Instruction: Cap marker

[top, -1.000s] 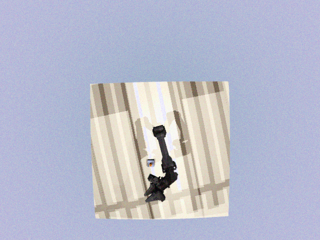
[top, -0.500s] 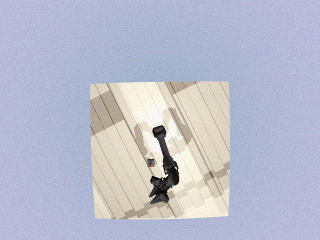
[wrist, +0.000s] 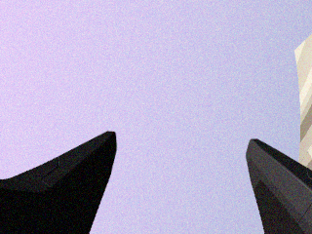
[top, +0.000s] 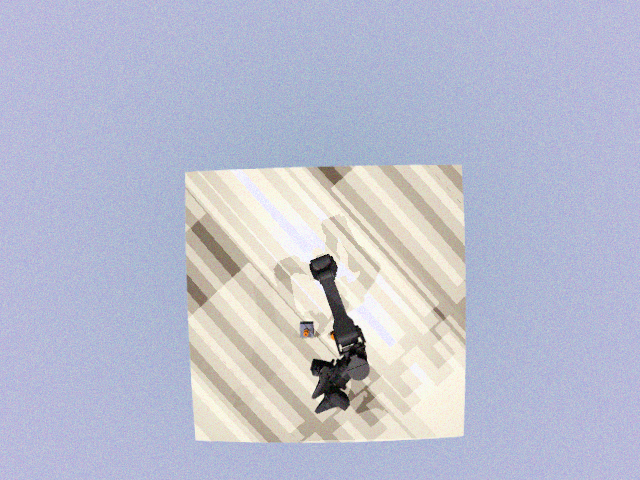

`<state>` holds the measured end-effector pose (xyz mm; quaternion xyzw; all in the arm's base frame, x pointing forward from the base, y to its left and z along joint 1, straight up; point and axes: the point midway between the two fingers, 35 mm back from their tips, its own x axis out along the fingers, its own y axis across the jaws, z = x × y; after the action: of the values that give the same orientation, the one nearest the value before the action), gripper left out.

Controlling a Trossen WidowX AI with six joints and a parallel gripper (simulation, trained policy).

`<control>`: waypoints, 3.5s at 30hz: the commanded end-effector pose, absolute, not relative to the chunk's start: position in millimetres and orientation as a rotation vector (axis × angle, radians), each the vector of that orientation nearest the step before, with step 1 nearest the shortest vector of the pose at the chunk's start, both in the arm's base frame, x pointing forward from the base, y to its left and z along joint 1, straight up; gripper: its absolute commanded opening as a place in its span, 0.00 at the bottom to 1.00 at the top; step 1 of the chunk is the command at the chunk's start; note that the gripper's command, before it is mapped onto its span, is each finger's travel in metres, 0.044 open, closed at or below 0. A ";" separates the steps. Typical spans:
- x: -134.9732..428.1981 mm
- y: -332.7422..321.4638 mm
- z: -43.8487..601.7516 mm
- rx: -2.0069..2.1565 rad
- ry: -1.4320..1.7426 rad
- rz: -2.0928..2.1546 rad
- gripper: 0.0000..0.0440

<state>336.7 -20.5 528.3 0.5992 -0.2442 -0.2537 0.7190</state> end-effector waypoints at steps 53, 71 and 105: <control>374.7 49.6 401.0 1.451 0.029 -0.621 0.75; 376.3 57.1 353.7 1.485 0.194 -0.735 0.75; 365.1 50.2 263.7 1.517 0.462 -1.072 0.75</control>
<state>367.0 50.8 273.8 0.6509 0.1858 -0.4428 0.5880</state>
